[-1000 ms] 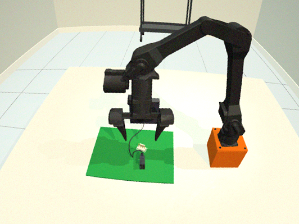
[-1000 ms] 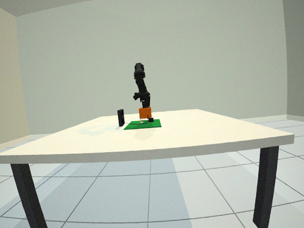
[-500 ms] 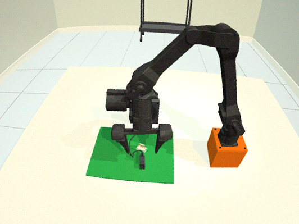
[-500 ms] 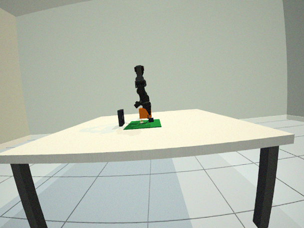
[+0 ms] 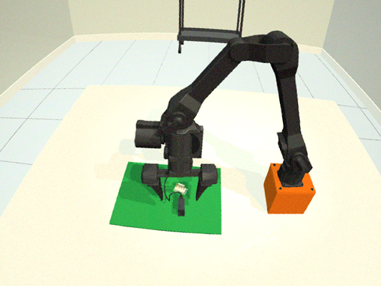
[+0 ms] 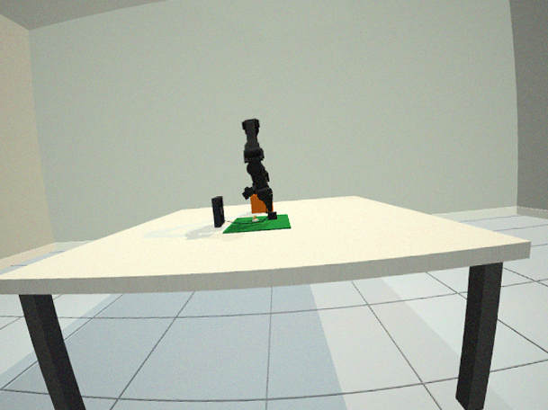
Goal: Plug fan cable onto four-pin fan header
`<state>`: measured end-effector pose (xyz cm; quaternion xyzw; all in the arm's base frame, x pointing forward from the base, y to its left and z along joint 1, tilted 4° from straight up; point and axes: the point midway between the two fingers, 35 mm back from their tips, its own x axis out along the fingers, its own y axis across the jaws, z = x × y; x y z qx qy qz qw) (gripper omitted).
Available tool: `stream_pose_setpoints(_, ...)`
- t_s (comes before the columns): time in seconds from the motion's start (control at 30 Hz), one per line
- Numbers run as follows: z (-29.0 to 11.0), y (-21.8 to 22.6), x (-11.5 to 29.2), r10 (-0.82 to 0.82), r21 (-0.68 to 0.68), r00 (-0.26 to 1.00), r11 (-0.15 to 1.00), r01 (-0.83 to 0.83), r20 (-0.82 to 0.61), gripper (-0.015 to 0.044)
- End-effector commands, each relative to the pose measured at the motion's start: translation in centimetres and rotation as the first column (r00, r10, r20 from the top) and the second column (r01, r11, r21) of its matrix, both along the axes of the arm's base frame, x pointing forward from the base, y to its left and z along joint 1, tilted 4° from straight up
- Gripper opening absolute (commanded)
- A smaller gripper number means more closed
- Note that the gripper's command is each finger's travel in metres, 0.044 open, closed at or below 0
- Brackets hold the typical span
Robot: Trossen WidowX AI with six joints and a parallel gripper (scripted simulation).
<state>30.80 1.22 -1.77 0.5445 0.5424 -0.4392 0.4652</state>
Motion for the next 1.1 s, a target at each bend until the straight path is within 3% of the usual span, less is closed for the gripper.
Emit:
stream_pose_setpoints(0.0, -0.9, -0.1, -0.4, 0.004, -0.005, 1.000, 1.000, -0.004, -0.010, 0.0440)
stream_pose_setpoints(0.53, -2.1, -0.2, -0.4, 0.004, -0.005, 1.000, 1.000, -0.004, -0.010, 0.0440)
stream_pose_setpoints(0.8, -1.9, -0.1, -0.2, 0.000, 0.000, 1.000, 1.000, 0.000, -0.006, 0.0230)
stream_pose_setpoints(1.07, -1.9, -0.1, -0.2, 0.000, 0.000, 1.000, 1.000, 0.000, -0.006, 0.0177)
